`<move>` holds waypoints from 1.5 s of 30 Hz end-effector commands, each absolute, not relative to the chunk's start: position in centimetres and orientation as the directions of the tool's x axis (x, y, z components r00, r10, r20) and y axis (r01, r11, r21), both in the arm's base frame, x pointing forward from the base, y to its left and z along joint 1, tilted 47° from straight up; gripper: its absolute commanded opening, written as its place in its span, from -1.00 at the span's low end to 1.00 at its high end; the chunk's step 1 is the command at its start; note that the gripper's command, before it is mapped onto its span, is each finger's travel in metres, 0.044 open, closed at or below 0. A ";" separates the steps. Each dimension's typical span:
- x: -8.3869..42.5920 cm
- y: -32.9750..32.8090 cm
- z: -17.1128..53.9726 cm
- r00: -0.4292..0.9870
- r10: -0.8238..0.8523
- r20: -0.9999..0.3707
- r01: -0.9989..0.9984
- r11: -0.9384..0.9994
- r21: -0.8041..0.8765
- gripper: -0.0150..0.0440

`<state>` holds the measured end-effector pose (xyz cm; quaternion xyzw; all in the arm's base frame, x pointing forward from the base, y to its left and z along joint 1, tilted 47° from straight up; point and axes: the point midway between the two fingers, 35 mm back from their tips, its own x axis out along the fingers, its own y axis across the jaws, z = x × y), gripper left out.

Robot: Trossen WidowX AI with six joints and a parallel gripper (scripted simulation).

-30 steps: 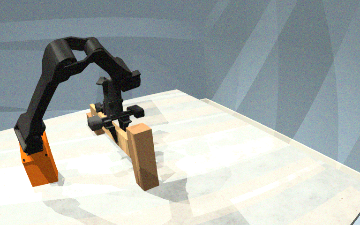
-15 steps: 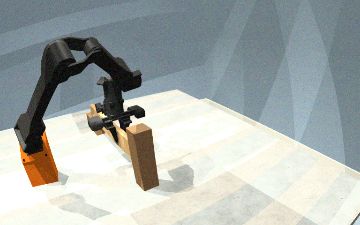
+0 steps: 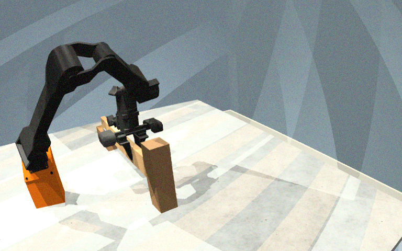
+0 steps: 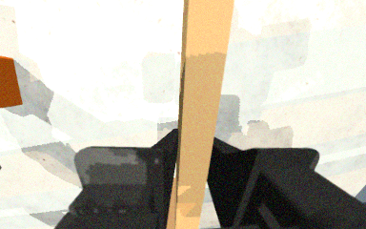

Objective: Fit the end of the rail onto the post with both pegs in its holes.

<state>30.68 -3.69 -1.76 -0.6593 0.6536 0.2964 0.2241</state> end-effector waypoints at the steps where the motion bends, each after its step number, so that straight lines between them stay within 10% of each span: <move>1: 30.8 -3.7 -1.5 -0.023 -0.729 -0.684 -0.995 -0.052 0.089 -0.49; 45: 30.9 -4.6 -0.5 -0.023 -0.730 -0.683 -0.995 -0.052 0.089 -0.49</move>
